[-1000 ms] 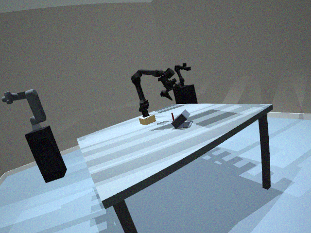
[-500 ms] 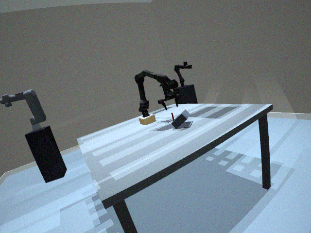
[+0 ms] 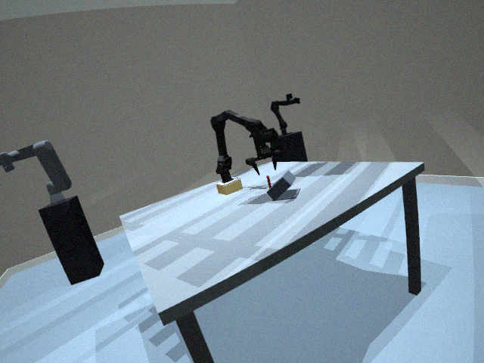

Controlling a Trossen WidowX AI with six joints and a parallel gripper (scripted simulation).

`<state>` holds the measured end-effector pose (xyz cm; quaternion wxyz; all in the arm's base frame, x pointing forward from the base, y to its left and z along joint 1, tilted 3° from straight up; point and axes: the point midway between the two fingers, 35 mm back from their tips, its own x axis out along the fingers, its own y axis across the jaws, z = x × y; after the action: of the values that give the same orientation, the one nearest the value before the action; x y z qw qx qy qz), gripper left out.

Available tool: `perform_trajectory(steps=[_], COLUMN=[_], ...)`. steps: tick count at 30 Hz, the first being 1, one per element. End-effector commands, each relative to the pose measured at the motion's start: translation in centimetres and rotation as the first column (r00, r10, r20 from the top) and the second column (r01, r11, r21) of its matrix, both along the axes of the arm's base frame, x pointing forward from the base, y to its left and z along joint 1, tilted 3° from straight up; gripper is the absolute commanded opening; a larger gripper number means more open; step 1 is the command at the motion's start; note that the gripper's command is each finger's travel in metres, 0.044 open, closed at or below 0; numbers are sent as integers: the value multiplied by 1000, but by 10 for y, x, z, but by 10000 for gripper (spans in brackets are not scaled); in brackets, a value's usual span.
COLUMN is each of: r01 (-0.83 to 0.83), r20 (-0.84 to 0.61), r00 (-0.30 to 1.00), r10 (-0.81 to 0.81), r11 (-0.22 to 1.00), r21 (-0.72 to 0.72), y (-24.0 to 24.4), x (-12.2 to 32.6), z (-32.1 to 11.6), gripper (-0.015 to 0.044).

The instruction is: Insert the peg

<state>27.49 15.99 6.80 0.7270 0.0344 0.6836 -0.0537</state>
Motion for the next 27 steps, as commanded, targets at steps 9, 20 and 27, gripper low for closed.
perform_trajectory(steps=[9, 20, 27], r01=[3, 3, 3], r20=[-17, -17, -17], r00=[1000, 1000, 1000], r10=[-3, -3, -3], r11=[1000, 1000, 1000], r21=[-3, -3, -3], y=[-1, -2, -3], x=[-1, 0, 0], z=[-23, -41, -52], gripper=[440, 440, 440])
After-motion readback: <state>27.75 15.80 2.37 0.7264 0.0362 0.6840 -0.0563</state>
